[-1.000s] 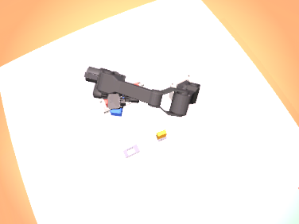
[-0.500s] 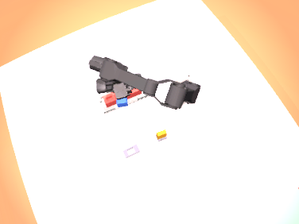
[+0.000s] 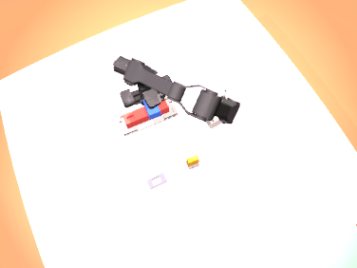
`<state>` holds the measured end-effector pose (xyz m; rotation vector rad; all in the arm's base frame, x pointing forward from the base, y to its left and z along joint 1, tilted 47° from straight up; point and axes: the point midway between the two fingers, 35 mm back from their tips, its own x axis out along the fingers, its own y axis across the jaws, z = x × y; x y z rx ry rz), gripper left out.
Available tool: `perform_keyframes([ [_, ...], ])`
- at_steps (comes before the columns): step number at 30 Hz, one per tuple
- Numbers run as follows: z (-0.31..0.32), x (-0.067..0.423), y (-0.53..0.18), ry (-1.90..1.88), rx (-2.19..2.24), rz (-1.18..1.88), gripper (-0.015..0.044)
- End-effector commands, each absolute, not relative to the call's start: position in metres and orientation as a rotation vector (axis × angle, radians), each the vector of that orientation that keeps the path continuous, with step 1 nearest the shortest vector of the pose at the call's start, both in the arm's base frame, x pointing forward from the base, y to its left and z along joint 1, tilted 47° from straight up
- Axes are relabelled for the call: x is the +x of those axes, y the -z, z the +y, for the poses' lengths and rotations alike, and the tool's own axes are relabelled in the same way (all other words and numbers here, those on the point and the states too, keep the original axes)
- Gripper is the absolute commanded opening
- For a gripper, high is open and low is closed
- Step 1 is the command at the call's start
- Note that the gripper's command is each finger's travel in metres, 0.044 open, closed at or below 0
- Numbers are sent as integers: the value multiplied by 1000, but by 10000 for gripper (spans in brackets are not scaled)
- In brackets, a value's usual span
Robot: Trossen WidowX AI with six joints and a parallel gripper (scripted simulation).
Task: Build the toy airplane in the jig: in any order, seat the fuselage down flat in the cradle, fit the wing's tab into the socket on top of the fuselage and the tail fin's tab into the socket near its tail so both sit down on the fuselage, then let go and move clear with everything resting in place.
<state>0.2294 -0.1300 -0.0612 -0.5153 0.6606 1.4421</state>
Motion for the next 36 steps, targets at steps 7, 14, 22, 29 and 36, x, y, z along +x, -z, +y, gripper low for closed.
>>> perform_keyframes([
  [7,-131,227,64,-1451,-535,644,195],
  [14,-131,227,64,-1451,-535,644,195],
  [22,-128,227,67,-1451,-535,644,195],
  [29,-120,227,75,-1451,-535,644,195],
  [36,-112,227,83,-1451,-535,643,195],
])
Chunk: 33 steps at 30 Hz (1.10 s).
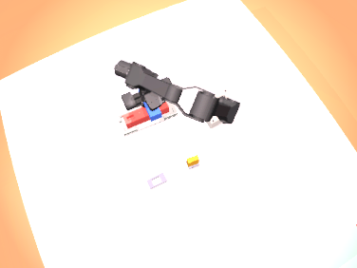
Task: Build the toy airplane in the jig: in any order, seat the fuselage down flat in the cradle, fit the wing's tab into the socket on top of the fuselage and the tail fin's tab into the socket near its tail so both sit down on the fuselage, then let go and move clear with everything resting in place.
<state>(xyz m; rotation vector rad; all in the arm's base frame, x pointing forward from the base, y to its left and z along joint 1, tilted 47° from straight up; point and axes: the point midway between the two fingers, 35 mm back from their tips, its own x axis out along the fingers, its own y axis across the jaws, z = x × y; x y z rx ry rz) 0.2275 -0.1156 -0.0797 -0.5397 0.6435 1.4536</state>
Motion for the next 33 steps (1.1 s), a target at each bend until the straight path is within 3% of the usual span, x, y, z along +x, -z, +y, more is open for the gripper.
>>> perform_keyframes([
  [1,-111,227,84,-1451,-535,643,195],
  [11,-102,227,92,-1451,-535,642,195],
  [16,-103,227,91,-1456,-537,643,161],
  [21,-103,227,91,-1456,-537,643,30],
  [33,-103,227,91,-1456,-537,643,345],
])
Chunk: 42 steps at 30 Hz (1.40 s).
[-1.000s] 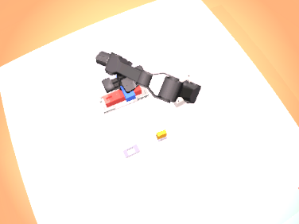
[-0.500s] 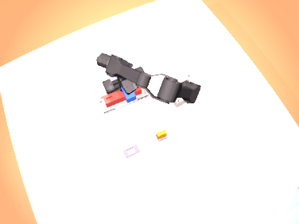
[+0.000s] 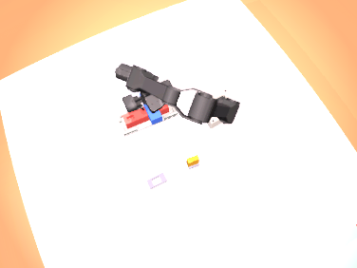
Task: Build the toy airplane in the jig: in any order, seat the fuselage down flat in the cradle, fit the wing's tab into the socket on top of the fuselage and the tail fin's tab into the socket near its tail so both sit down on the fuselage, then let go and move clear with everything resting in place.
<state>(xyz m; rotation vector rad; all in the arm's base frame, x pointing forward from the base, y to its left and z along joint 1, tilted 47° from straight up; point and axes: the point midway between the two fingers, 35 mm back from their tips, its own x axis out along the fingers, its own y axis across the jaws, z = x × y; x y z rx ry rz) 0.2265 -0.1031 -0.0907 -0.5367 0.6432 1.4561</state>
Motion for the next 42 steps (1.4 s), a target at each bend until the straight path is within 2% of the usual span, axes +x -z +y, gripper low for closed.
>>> perform_keyframes([
  [1,-103,227,91,-1456,-537,643,371],
  [4,-103,227,91,-1456,-537,643,440],
  [11,-105,227,89,-1456,-538,643,440],
  [17,-160,227,39,-1451,-536,646,440],
  [24,-168,228,34,-1445,-523,657,440],
  [36,-169,229,35,-860,367,1319,440],
  [42,-169,229,35,-556,717,1509,440],
])
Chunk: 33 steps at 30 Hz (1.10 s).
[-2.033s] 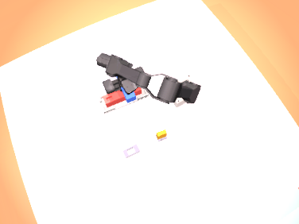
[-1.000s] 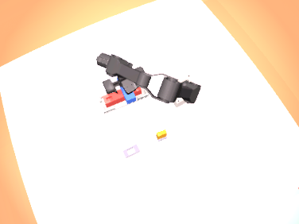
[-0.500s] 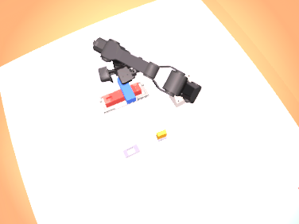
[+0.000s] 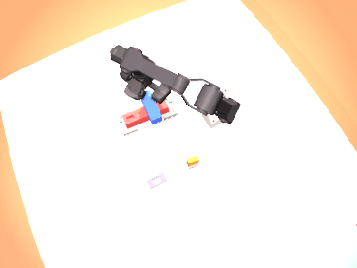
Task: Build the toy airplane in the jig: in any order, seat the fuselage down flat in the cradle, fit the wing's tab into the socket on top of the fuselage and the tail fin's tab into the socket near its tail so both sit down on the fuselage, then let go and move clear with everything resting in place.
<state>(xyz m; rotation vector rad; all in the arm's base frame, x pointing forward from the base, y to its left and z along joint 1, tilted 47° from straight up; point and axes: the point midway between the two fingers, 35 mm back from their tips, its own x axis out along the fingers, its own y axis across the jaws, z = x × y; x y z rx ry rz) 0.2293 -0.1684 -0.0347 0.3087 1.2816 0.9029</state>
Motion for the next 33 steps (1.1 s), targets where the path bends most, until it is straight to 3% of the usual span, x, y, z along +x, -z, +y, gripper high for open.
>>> perform_keyframes([
  [1,-169,229,35,-556,717,1509,440],
  [14,-164,231,27,-551,718,1510,440],
  [23,-86,238,-76,-507,738,1514,440],
  [33,10,192,-152,-499,781,1512,440],
])
